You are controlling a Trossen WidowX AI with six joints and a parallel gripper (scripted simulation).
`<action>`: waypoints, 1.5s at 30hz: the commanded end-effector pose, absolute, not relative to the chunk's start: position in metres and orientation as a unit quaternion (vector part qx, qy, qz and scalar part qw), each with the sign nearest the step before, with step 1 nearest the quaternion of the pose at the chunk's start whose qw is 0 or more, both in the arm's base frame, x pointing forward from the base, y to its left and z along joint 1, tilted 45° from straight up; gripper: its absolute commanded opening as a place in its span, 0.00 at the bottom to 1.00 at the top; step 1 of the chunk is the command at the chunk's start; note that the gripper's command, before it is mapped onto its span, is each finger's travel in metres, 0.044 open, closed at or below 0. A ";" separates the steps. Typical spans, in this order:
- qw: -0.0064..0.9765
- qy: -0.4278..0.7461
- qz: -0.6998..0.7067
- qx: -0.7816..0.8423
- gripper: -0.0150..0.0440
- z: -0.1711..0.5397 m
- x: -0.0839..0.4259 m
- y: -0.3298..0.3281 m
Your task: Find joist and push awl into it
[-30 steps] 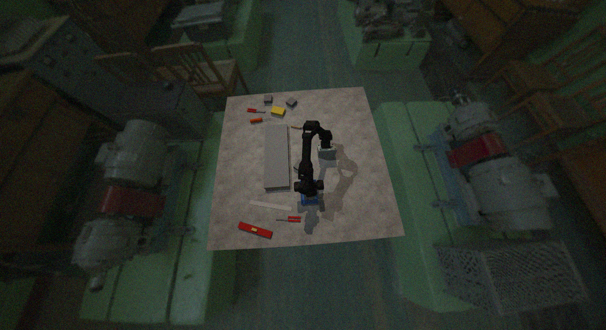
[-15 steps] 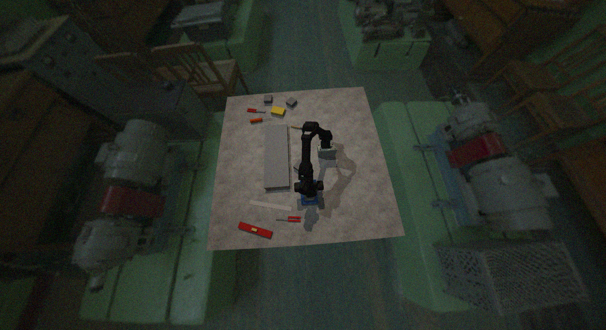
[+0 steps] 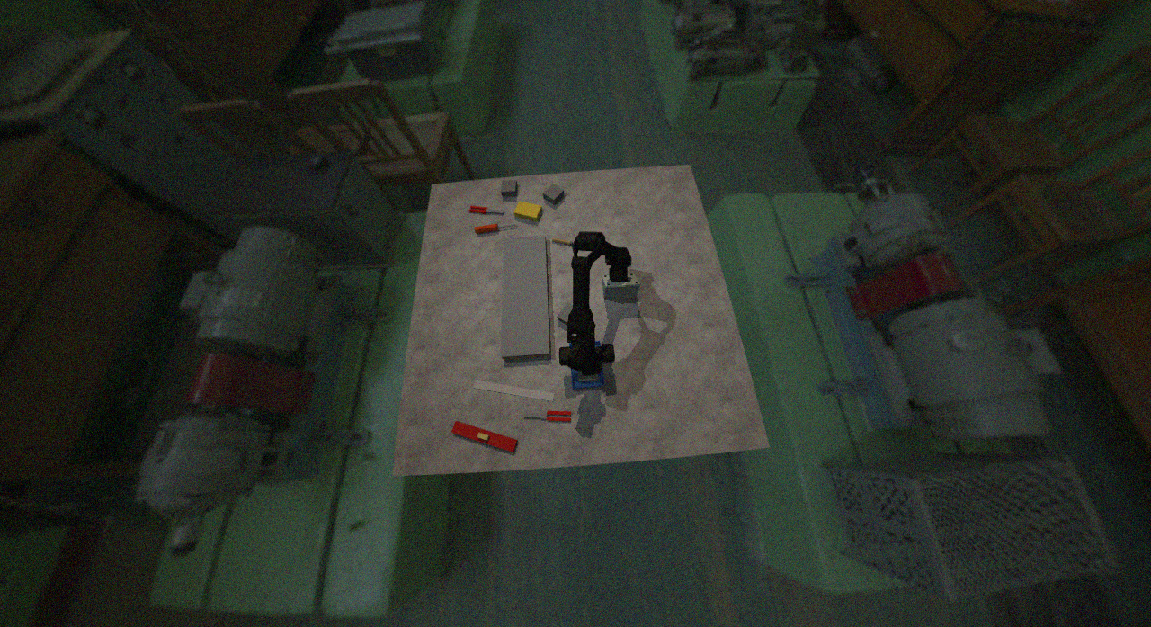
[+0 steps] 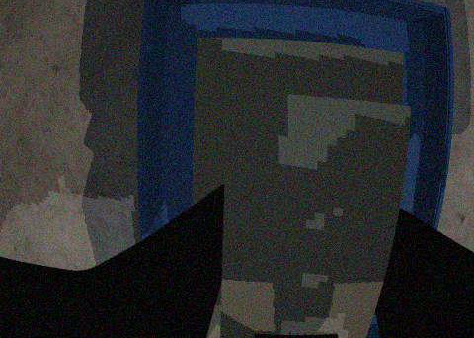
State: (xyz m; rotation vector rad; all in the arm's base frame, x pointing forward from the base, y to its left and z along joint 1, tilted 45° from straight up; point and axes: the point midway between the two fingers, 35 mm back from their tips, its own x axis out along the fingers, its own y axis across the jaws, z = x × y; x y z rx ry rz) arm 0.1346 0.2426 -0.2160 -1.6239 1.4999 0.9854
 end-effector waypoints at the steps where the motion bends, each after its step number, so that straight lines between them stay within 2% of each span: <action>1: 0.354 0.580 0.381 -0.628 0.74 -0.216 0.135 0.243; 7: 0.353 0.580 0.382 -0.627 1.00 -0.191 0.134 0.271; 11: 0.353 0.580 0.382 -0.627 1.00 -0.148 0.128 0.307; 15: 0.354 0.580 0.380 -0.628 1.00 -0.157 0.133 0.299; 22: 0.460 0.619 0.292 -0.565 1.00 -0.093 0.217 0.266; 28: 0.549 0.652 0.191 -0.486 1.00 -0.036 0.280 0.205; 34: 0.619 0.669 0.074 -0.405 1.00 0.022 0.319 0.126; 40: 0.666 0.667 -0.056 -0.331 1.00 0.079 0.330 0.037; 45: 0.687 0.654 -0.174 -0.267 1.00 0.125 0.314 -0.038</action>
